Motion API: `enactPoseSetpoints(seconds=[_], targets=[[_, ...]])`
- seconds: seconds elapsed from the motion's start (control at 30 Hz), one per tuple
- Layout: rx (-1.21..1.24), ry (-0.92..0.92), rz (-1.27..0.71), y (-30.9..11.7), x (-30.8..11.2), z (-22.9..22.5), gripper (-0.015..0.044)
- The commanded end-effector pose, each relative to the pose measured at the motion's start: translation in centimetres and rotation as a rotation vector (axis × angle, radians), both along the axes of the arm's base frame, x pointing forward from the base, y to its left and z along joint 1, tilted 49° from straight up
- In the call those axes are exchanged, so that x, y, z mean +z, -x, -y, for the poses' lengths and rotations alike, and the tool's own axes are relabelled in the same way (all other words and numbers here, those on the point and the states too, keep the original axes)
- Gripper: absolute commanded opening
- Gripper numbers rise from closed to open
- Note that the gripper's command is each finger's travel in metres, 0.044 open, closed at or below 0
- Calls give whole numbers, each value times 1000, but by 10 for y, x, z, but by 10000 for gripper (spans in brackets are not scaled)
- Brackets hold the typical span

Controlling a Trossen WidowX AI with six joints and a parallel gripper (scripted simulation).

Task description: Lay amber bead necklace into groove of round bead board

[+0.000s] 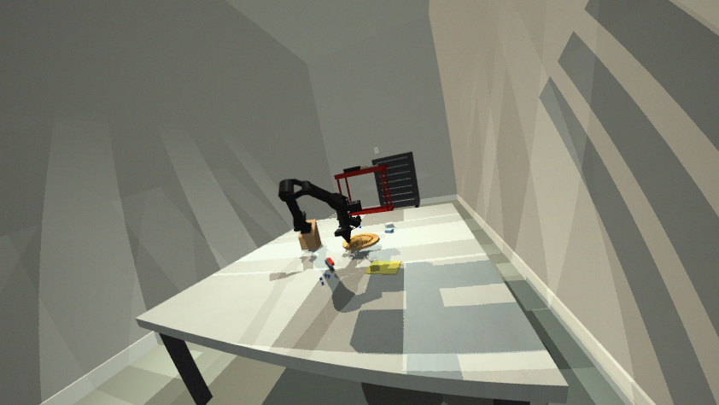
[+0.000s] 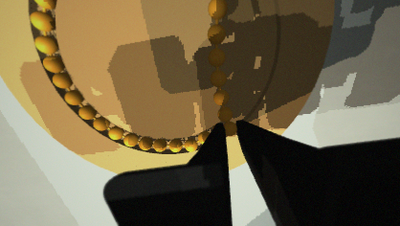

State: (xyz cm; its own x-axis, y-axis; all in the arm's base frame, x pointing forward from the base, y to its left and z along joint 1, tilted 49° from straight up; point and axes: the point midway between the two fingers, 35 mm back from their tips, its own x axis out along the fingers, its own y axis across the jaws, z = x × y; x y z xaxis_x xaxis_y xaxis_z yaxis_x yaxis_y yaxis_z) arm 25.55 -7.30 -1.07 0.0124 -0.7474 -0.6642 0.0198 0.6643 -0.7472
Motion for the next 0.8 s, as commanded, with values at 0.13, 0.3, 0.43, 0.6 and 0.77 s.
enactPoseSetpoints(seconds=[0.13,0.3,0.43,0.6,0.77], targets=[[1,0,0,0,0,-1,157],[1,0,0,0,0,-1,289],[2,4,-1,0,3,-2,394],[3,6,-2,1,3,-4,440],[3,6,-2,1,3,-4,440]])
